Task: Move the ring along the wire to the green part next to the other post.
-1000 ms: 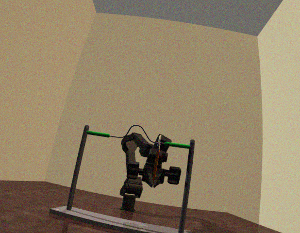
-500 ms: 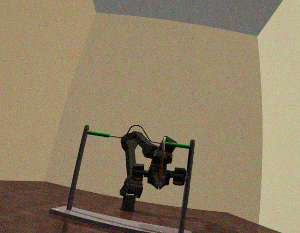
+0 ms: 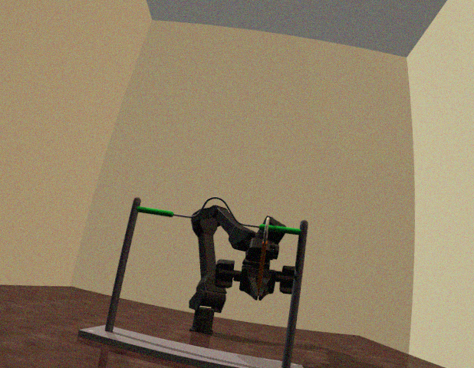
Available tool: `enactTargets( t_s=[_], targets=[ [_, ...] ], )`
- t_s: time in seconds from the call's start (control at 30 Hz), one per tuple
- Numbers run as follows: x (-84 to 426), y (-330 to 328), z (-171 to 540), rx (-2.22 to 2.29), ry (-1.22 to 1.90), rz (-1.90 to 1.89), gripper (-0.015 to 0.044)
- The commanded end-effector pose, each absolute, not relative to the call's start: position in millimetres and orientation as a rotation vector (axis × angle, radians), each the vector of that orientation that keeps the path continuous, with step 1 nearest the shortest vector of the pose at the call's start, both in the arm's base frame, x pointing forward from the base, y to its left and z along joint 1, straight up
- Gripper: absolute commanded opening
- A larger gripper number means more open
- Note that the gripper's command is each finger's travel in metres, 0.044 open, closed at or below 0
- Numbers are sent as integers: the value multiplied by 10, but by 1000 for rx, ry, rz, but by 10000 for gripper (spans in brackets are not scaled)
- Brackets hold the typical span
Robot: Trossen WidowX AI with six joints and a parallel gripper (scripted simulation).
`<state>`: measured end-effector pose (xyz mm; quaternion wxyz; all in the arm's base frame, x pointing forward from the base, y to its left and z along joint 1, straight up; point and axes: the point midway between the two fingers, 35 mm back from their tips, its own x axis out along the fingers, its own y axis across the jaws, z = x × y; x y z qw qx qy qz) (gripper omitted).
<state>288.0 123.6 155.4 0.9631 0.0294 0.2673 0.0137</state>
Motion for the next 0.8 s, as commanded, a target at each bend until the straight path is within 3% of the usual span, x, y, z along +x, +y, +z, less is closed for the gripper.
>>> enactTargets(
  t_s=[0.0, 0.77],
  targets=[
    [2906, 1293, 1599, 69, 529, 27, -150],
    [2911, 1324, 1450, 69, 528, 27, -150]
  ],
)
